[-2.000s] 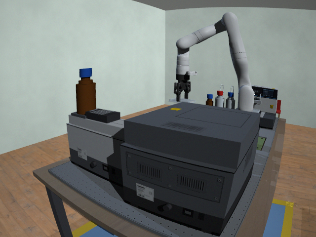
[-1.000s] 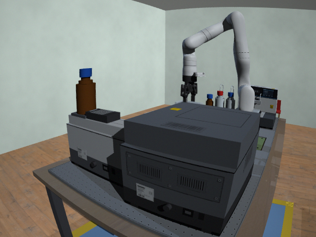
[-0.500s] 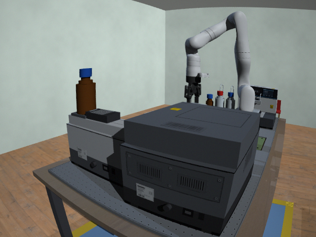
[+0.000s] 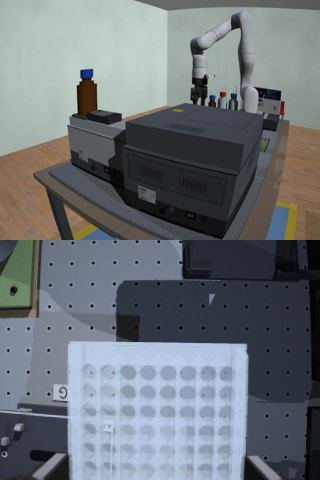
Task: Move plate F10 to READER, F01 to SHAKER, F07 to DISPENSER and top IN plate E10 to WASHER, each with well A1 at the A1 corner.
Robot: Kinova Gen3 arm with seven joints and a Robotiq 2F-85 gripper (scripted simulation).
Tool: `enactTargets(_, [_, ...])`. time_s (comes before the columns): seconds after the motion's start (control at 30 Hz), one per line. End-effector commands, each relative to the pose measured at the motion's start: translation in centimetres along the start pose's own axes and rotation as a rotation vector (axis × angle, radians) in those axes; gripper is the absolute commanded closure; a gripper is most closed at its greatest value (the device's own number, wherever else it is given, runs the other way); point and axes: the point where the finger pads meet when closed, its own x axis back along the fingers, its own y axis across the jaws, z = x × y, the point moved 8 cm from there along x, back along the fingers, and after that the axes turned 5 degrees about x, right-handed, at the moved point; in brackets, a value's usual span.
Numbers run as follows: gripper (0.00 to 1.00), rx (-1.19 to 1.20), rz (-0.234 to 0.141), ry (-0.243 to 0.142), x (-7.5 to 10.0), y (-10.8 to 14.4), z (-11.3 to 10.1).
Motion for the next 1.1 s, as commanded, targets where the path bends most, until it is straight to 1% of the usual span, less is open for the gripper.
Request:
enactTargets(0.0, [0.06,0.001,0.000,-0.002,0.0,0.7,0.6])
enactTargets(0.03, [0.06,0.001,0.000,-0.002,0.0,0.7,0.6])
enactTargets(0.4, [0.06,0.001,0.000,-0.002,0.0,3.2,3.3])
enactTargets(0.53, [0.06,0.008,0.000,-0.002,0.0,3.6,4.3])
enactTargets(0.6, [0.06,0.008,0.000,-0.002,0.0,3.6,4.3])
enactTargets(1.07, [0.06,0.008,0.000,-0.001,0.0,5.0,8.6])
